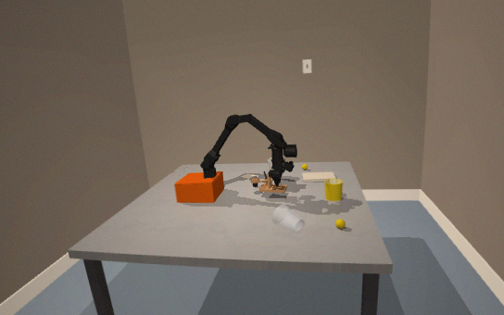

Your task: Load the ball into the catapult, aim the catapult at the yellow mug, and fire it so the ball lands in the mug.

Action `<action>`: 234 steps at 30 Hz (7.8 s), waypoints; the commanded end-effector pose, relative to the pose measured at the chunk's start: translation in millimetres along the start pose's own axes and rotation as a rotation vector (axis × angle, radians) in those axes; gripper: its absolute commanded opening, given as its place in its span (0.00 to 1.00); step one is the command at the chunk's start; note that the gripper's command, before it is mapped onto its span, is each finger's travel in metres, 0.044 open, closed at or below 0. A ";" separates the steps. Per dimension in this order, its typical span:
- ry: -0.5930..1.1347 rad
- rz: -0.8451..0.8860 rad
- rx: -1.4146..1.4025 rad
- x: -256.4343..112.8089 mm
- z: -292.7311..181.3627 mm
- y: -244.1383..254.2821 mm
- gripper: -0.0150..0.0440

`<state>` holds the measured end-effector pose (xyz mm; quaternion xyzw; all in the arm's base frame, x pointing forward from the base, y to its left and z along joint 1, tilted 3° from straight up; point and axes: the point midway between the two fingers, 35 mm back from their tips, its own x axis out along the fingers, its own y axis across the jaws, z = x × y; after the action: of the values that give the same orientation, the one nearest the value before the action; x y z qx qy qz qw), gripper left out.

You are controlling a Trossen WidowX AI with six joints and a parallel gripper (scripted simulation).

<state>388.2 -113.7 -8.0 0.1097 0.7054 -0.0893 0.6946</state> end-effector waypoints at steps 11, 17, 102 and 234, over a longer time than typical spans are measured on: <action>-0.014 0.005 -0.008 17.7 4.8 1.5 0.25; -0.014 0.005 -0.008 27.5 4.8 1.8 0.25; -0.014 0.005 -0.005 39.1 0.4 0.7 1.00; -0.014 0.005 -0.004 26.2 -0.4 1.4 1.00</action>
<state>389.1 -112.6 -28.6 0.1076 0.6996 -0.0873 0.7010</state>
